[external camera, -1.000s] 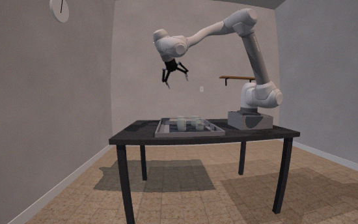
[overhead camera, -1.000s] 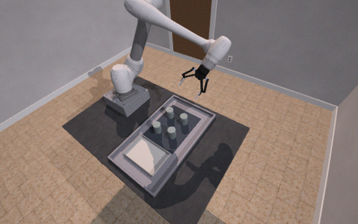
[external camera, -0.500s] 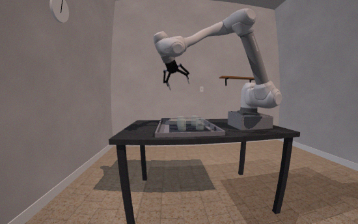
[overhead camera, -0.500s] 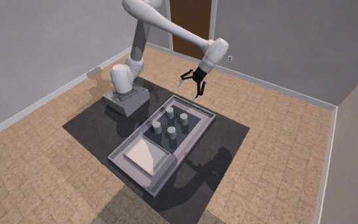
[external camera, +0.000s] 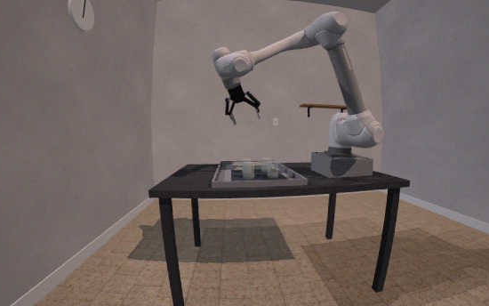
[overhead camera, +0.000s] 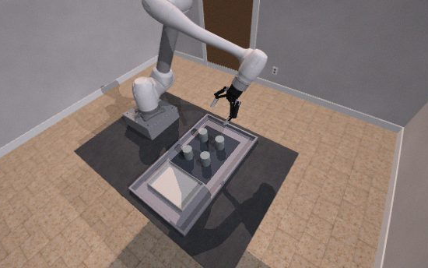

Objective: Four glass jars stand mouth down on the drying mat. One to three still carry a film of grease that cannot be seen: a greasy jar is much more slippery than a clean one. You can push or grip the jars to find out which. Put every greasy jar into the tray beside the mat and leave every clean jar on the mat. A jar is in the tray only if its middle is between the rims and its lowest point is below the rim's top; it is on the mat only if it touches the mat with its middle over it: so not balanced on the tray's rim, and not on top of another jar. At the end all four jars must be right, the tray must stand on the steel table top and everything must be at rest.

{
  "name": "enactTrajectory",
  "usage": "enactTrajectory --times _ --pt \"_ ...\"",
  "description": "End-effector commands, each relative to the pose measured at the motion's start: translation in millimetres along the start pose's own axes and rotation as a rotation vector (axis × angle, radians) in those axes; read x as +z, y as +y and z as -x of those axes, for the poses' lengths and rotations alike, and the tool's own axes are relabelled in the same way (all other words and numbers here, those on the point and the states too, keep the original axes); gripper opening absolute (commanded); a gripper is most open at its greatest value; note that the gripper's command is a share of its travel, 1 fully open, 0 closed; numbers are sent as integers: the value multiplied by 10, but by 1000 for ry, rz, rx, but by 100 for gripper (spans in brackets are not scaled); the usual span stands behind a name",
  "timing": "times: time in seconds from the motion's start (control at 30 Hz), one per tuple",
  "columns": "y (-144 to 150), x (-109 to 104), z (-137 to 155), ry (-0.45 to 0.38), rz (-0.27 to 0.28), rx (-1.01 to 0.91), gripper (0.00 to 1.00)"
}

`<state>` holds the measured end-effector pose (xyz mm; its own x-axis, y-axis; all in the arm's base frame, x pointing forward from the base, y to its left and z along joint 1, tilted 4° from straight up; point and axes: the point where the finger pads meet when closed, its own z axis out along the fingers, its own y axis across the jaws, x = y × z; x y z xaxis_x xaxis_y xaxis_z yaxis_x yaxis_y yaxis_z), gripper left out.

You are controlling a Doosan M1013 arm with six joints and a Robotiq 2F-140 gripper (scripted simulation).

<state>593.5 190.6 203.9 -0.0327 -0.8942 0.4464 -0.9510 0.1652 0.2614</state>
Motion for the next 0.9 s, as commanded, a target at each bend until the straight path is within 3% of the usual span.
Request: enactTrajectory --times 0.0,0.3,0.33,0.57,0.6,0.87 --pt "10 145 -43 -66 14 134 100" --pt "10 145 -43 -66 14 134 100" --pt "20 290 -85 -131 27 268 100" --pt "20 290 -85 -131 27 268 100" --pt "30 435 -125 -196 41 402 100" --pt "30 435 -125 -196 41 402 100"
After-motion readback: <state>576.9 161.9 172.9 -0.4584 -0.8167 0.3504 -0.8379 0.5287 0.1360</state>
